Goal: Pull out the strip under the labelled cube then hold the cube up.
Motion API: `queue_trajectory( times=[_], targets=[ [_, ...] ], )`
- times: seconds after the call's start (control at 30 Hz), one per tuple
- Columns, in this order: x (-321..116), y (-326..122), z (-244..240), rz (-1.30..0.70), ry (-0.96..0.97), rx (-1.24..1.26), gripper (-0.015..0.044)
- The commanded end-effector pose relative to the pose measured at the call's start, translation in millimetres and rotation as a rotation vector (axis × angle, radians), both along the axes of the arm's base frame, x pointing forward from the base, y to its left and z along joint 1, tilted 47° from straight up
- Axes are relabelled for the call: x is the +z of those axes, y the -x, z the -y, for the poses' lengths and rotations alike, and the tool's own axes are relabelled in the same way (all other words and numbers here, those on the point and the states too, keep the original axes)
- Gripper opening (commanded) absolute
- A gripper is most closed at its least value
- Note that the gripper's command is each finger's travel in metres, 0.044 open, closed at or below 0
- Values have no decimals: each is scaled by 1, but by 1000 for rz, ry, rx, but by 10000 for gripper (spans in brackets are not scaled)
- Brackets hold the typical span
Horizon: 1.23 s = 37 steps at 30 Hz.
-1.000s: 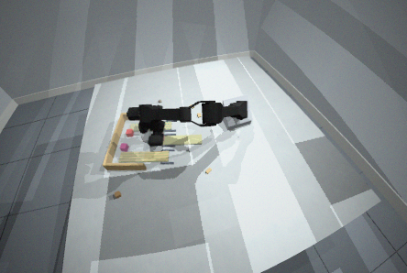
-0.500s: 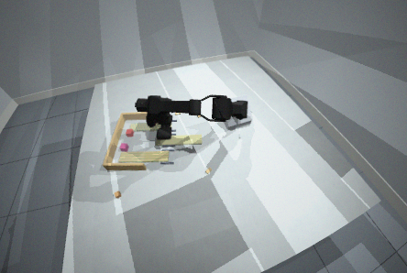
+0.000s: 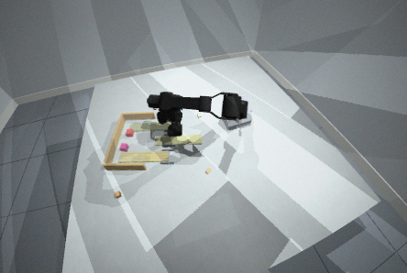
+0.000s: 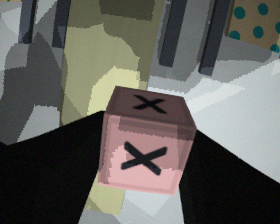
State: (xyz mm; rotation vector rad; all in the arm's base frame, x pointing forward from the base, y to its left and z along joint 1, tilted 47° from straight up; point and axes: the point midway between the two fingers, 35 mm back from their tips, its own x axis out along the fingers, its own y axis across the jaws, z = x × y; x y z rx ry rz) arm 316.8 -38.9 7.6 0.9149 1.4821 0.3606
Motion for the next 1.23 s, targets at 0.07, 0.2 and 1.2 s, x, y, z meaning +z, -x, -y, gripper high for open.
queue_trajectory(
  times=[0.07,0.2,1.2],
  targets=[
    [-1,15,-3,-1,3,3,0],
    [9,16,8,-1,5,3,0],
    [23,19,23,-1,5,3,0]
  ],
)
